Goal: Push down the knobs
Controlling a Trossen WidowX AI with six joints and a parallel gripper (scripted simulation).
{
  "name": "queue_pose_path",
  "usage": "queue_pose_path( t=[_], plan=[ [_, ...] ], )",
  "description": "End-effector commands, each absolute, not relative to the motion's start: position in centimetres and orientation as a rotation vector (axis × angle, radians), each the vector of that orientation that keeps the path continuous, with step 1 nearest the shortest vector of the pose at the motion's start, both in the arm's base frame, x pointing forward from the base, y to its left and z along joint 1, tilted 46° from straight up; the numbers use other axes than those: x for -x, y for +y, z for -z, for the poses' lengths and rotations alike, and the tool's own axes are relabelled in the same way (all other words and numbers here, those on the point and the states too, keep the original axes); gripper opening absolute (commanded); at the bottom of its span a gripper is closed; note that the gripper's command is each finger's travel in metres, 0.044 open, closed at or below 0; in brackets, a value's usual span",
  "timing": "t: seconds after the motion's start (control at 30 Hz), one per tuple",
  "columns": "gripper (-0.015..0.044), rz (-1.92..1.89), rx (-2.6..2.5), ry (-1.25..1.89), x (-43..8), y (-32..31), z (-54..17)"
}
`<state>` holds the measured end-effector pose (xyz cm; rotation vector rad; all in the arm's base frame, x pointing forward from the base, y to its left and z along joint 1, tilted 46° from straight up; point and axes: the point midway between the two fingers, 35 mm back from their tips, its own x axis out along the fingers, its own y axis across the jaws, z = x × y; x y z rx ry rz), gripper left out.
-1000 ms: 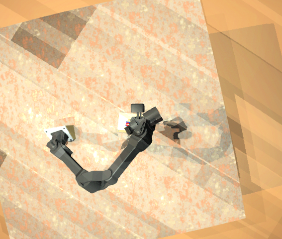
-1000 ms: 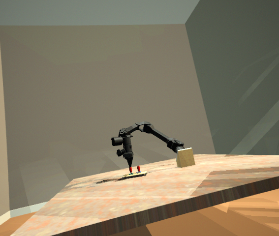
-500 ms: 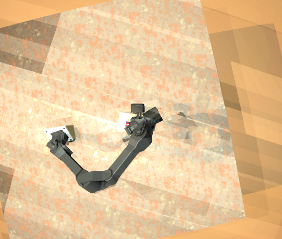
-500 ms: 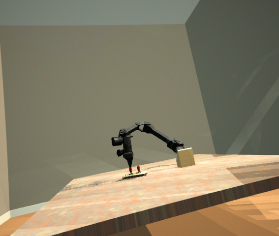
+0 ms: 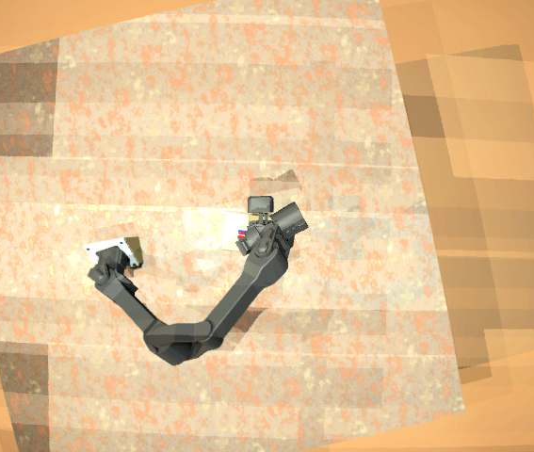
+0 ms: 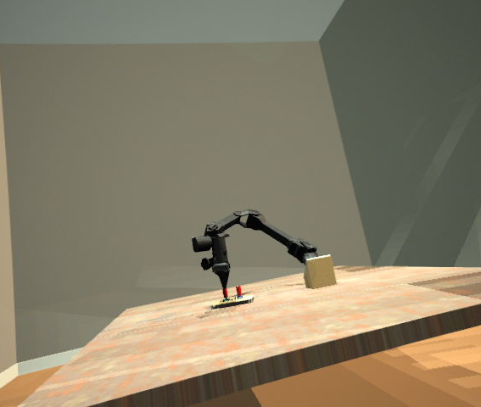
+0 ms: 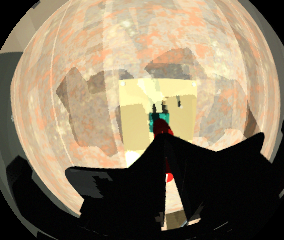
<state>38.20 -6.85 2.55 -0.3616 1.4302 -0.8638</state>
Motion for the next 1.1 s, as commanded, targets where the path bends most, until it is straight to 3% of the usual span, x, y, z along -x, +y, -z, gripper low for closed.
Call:
queue_pose_path(
  t=[0.0,1.07],
  plan=[
    [0.0,0.891,0.343,1.435,-38.2,-8.2,-1.8],
    [0.0,0.889,0.342,1.435,-38.5,-6.4,-3.5]
  ],
)
